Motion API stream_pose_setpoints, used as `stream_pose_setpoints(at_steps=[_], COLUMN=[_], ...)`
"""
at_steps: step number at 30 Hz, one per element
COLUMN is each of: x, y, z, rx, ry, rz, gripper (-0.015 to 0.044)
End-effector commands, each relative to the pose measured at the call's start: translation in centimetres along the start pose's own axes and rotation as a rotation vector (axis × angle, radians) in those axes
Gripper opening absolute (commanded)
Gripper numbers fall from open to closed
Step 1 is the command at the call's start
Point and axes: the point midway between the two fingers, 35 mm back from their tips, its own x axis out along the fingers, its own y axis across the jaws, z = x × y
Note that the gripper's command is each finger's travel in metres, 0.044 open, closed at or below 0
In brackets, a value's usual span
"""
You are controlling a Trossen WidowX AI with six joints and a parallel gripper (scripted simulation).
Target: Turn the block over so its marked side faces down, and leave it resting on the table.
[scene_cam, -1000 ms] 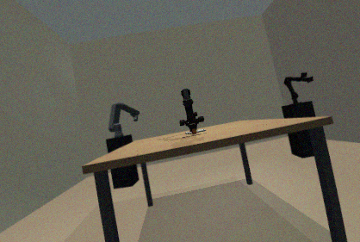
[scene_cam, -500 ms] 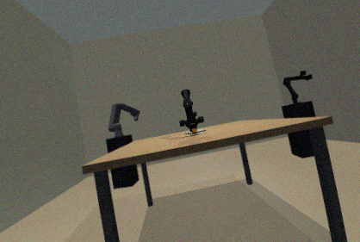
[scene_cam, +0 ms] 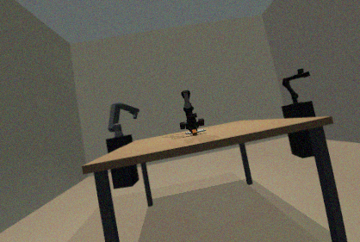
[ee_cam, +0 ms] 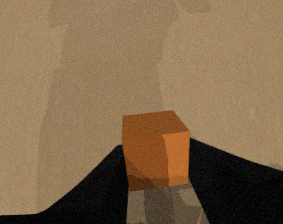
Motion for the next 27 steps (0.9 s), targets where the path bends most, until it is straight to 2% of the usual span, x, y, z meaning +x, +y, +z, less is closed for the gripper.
stream_pose_setpoints(at_steps=[1, 18, 27], x=[0.7, 0.1, 0.0], y=[0.0, 0.2, 0.2], z=[-0.6, -1.8, -1.9], rx=[0.006, 0.001, 0.001], ry=[-0.056, -0.319, -0.354], rz=[0.004, 0.004, 0.004], gripper=[0.0000, 0.0000, 0.0000])
